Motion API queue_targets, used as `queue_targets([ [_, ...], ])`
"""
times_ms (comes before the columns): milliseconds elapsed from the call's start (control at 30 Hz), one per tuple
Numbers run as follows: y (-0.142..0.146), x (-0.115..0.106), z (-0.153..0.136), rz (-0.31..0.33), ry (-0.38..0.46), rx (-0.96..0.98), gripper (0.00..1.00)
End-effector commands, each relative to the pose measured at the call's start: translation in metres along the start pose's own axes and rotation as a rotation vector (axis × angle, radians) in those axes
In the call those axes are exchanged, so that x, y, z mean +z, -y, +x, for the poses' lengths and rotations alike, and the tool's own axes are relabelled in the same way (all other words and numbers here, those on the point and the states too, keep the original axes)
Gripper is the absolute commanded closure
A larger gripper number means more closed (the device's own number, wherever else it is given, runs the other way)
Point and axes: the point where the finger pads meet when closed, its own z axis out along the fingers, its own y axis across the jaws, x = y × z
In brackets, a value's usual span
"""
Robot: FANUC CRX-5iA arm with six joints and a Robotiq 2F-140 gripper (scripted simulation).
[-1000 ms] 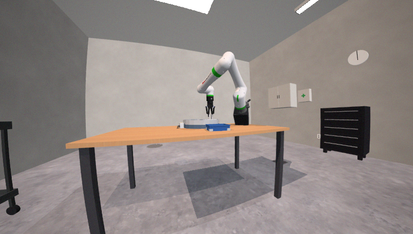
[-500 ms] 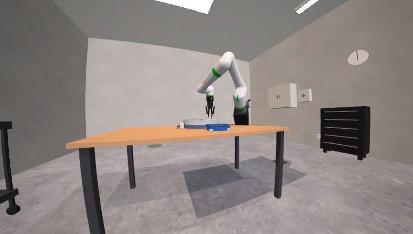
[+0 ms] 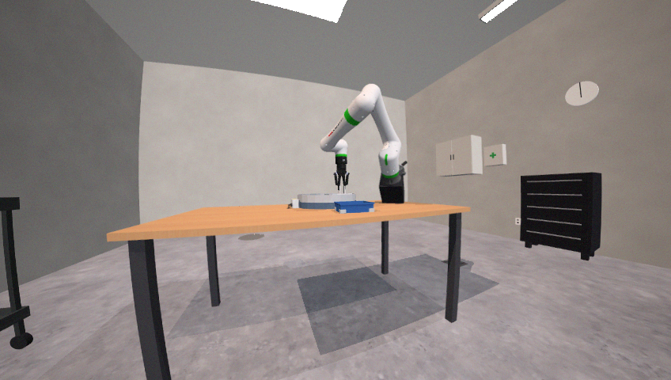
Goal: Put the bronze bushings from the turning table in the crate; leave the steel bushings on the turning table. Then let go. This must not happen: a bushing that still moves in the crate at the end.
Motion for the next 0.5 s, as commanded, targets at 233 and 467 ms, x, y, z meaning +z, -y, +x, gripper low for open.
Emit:
queue_targets([
  [233,0.000,0.010,0.000,0.000,0.000,0.000,0.76],
  [467,0.000,0.021,0.000,0.000,0.000,0.000,0.76],
])
